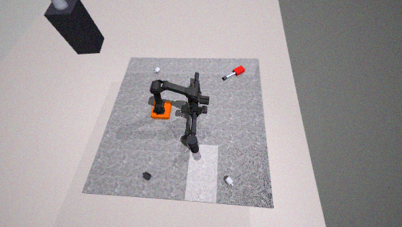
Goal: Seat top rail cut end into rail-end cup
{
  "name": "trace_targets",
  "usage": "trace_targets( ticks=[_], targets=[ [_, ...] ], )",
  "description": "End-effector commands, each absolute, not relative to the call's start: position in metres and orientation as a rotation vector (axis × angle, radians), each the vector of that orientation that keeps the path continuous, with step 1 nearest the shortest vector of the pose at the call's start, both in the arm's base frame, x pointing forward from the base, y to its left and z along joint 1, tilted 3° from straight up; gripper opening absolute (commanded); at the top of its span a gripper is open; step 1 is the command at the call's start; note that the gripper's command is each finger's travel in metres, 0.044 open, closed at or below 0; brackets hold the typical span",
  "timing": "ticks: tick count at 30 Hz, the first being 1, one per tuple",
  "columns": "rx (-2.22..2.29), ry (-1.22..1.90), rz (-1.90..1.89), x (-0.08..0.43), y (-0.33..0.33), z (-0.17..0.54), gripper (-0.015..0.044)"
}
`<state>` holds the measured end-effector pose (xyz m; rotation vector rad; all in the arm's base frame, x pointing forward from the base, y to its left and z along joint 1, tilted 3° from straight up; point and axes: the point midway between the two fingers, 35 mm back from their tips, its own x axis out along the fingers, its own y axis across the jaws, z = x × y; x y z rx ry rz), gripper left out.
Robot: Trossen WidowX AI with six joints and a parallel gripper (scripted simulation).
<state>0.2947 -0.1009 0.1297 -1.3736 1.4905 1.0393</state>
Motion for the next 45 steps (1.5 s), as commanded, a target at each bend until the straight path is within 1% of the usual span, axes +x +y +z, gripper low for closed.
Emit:
trace_targets(
  ticks=[1, 31, 32, 40, 45],
  targets=[
    [-1.396, 1.502, 1.012, 0.298, -0.111, 0.137, 0.0],
    [-1.397, 1.503, 1.011, 0.299, -0.125, 0.141, 0.0],
    [-1.382, 1.498, 1.048, 0.295, -0.117, 0.135, 0.0],
    [-1.382, 1.498, 1.048, 0.295, -0.117, 0.135, 0.0],
    [-1.382, 1.498, 1.048, 0.295, -0.117, 0.135, 0.0131]
  ],
)
